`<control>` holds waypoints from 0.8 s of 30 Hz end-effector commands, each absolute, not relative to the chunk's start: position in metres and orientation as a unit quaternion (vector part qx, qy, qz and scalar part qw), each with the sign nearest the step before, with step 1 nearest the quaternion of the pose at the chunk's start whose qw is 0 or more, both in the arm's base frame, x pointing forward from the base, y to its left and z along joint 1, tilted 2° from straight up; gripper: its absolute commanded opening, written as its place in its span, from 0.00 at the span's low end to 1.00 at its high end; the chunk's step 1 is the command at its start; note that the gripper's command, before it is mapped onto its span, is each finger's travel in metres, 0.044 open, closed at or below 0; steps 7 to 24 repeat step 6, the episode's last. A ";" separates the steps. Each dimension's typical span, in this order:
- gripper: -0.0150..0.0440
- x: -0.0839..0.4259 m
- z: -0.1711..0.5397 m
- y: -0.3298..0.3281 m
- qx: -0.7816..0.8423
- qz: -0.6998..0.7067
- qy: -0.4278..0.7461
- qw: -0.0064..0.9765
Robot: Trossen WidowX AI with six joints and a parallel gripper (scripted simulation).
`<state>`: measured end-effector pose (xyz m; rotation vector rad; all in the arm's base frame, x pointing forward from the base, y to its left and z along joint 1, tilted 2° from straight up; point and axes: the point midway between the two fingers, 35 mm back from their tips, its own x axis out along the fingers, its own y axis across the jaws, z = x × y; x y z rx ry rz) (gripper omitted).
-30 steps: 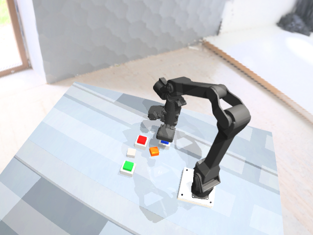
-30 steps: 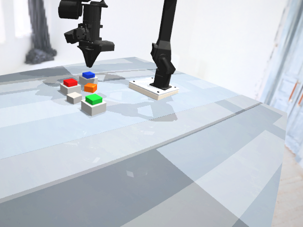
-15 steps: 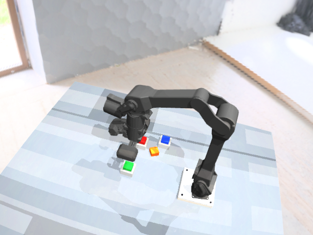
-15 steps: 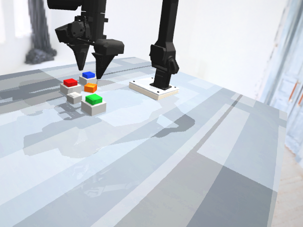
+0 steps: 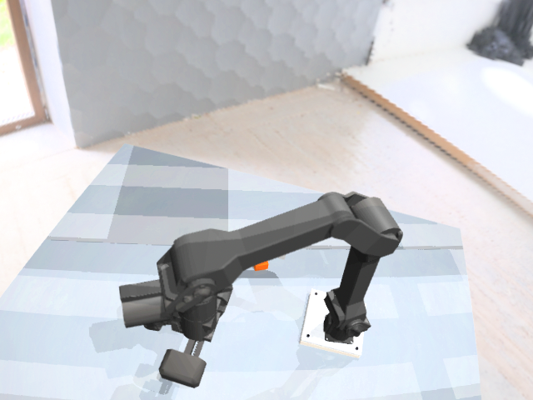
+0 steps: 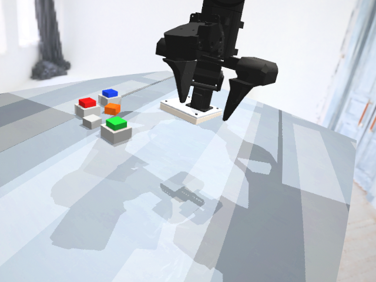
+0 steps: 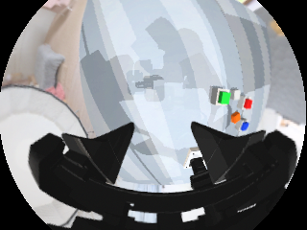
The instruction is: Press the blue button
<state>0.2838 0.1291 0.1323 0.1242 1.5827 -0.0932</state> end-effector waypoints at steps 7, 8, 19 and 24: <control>0.93 0.272 0.141 0.162 0.060 -0.041 0.710 0.701; 0.93 0.272 0.141 0.162 0.060 -0.041 0.710 0.701; 0.93 0.272 0.141 0.162 0.060 -0.041 0.710 0.701; 0.93 0.272 0.141 0.162 0.060 -0.041 0.710 0.701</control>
